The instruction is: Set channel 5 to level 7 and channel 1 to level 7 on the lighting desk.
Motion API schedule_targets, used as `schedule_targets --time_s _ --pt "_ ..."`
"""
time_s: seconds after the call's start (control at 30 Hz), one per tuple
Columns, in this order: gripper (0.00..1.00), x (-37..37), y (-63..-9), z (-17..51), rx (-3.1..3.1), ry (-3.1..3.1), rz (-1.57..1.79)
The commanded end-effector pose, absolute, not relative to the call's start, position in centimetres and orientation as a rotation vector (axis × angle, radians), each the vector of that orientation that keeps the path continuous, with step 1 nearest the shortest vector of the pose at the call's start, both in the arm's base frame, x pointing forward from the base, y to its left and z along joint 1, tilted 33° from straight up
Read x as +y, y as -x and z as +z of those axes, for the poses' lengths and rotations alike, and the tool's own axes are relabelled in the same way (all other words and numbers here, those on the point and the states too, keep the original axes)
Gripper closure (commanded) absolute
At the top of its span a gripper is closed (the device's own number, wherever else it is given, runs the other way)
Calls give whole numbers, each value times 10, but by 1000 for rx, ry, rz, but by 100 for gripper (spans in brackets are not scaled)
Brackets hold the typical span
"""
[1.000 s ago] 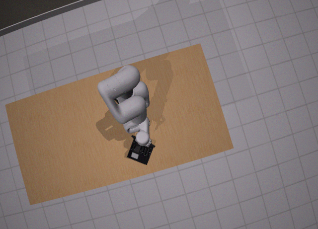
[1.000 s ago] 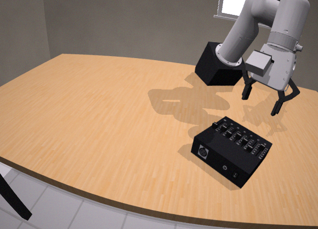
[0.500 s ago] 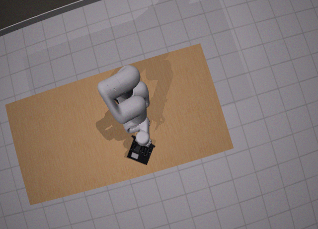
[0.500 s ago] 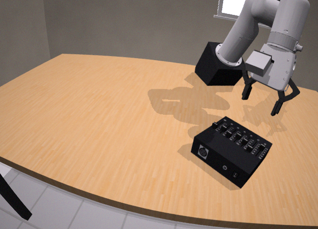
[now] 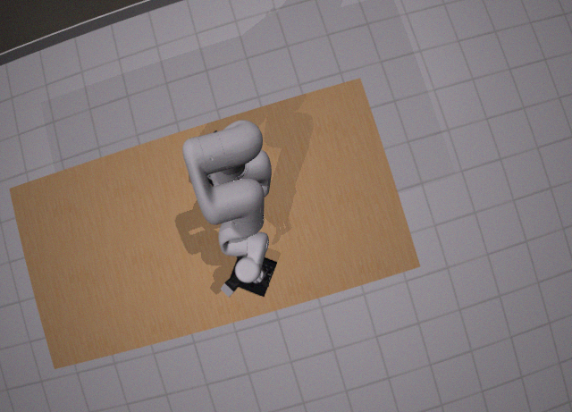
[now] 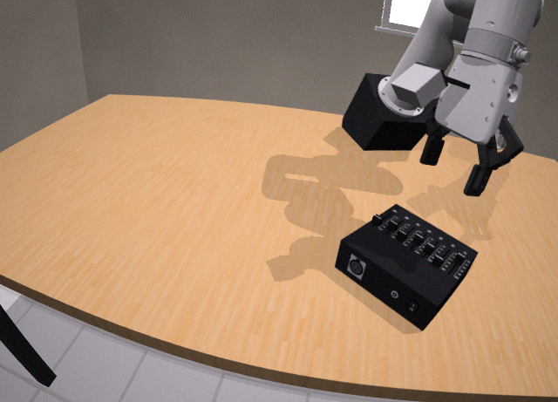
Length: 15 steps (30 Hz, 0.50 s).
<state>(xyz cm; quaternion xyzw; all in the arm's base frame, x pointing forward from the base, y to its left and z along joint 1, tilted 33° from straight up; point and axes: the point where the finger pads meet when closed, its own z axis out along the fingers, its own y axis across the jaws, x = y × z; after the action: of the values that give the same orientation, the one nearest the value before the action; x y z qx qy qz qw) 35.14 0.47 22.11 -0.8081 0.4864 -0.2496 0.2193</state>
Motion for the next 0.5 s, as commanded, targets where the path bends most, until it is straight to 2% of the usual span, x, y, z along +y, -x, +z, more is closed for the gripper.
schedule_targets --time_s 0.0,0.17,0.47 --pt "0 -25 -364 255 1594 2060 -465" --pt "0 -27 -365 257 1782 1882 -267" --pt "0 -27 -365 257 1779 1886 -268"
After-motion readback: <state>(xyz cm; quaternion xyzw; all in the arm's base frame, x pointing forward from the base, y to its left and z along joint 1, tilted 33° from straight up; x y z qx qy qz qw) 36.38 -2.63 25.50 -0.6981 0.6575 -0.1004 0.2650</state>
